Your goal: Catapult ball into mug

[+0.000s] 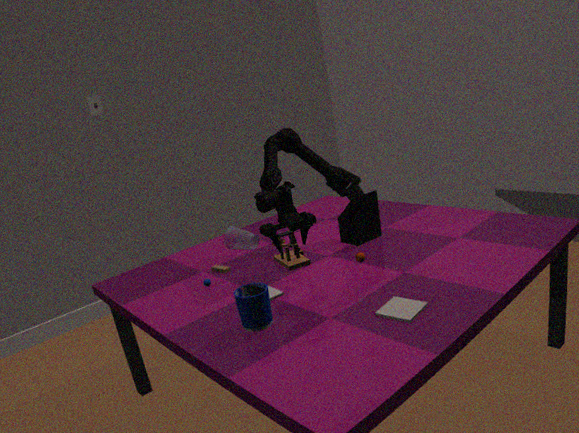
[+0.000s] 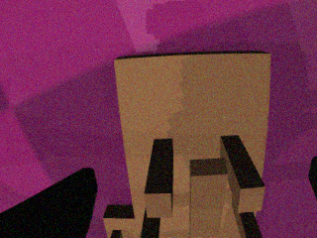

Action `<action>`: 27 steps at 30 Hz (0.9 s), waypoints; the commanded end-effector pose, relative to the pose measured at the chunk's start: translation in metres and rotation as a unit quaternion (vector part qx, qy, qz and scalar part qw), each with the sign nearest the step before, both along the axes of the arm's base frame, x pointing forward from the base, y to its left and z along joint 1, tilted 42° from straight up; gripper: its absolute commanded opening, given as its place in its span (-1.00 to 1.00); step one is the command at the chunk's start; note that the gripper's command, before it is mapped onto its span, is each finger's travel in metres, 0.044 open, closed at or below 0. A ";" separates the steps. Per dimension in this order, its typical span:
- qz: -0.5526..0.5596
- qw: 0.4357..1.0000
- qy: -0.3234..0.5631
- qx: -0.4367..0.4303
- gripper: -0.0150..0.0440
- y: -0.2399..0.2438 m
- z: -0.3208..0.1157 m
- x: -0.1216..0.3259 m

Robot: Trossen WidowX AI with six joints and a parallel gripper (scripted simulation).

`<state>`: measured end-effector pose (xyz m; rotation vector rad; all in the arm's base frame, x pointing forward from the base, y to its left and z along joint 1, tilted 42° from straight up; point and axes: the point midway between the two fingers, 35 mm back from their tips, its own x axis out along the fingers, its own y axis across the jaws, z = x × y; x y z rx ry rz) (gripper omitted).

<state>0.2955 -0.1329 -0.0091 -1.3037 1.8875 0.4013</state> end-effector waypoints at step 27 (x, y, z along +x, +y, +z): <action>-0.001 1.000 0.001 -0.001 0.20 -0.018 -0.021 -0.006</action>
